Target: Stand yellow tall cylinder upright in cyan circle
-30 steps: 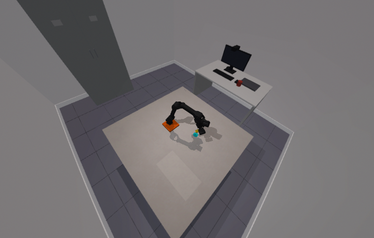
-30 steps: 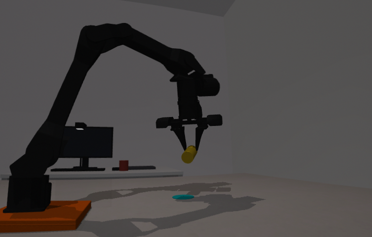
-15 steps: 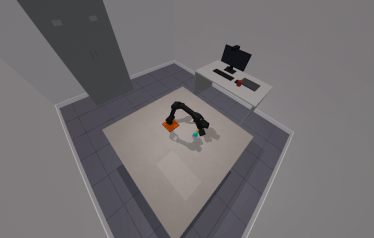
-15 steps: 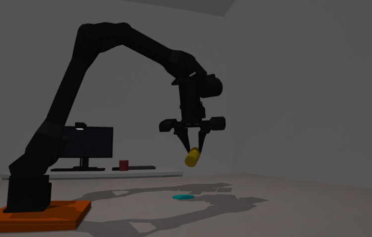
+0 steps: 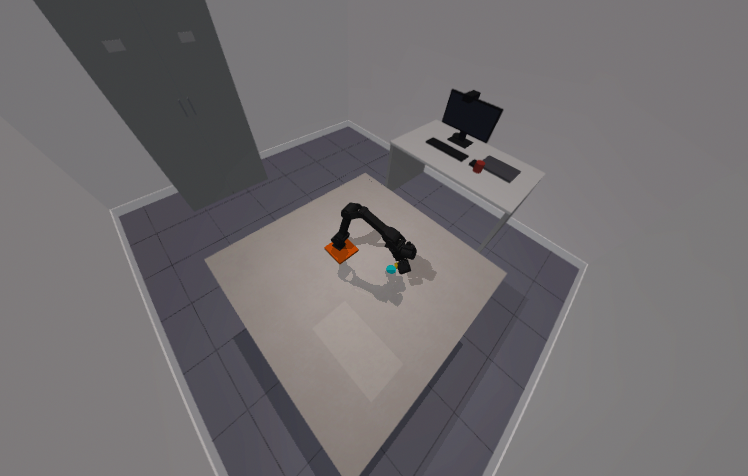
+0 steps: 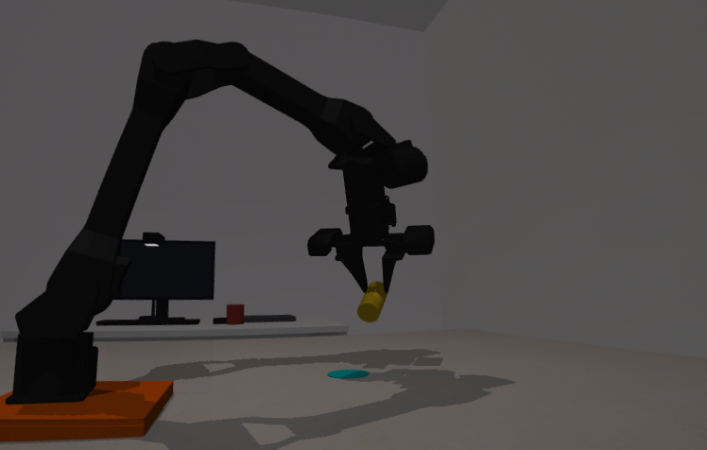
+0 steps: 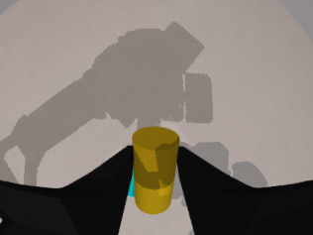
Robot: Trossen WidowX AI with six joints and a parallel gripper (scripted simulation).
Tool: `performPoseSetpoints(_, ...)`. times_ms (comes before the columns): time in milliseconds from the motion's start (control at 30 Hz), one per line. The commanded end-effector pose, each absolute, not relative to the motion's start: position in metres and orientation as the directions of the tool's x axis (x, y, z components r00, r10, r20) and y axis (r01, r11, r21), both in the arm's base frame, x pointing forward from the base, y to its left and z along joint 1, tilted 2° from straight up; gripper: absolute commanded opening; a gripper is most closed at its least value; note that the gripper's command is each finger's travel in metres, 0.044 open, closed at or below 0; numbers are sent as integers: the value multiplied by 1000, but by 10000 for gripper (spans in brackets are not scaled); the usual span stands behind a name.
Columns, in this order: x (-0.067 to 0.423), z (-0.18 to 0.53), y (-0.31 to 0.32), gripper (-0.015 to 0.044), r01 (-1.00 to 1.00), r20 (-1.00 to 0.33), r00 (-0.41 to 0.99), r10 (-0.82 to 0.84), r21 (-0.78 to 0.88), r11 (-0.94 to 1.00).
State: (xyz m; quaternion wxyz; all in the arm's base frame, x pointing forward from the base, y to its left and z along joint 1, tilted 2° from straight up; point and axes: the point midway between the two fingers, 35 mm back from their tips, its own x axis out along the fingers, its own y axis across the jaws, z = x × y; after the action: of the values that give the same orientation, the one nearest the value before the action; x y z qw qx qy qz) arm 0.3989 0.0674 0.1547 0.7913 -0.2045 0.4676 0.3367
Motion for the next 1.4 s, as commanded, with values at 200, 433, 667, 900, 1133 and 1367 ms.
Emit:
performPoseSetpoints(200,403,150,67,105,-709,-845,367,388,15,705)
performPoseSetpoints(433,406,149,66,105,-702,-818,395,417,24,711)
performPoseSetpoints(667,409,148,65,105,-697,-790,422,446,32,716)
performPoseSetpoints(900,412,148,64,105,-693,-759,447,472,40,720)
performPoseSetpoints(1133,414,148,62,105,-690,-728,472,498,47,722)
performPoseSetpoints(1367,415,148,61,105,-688,-695,494,522,54,723)
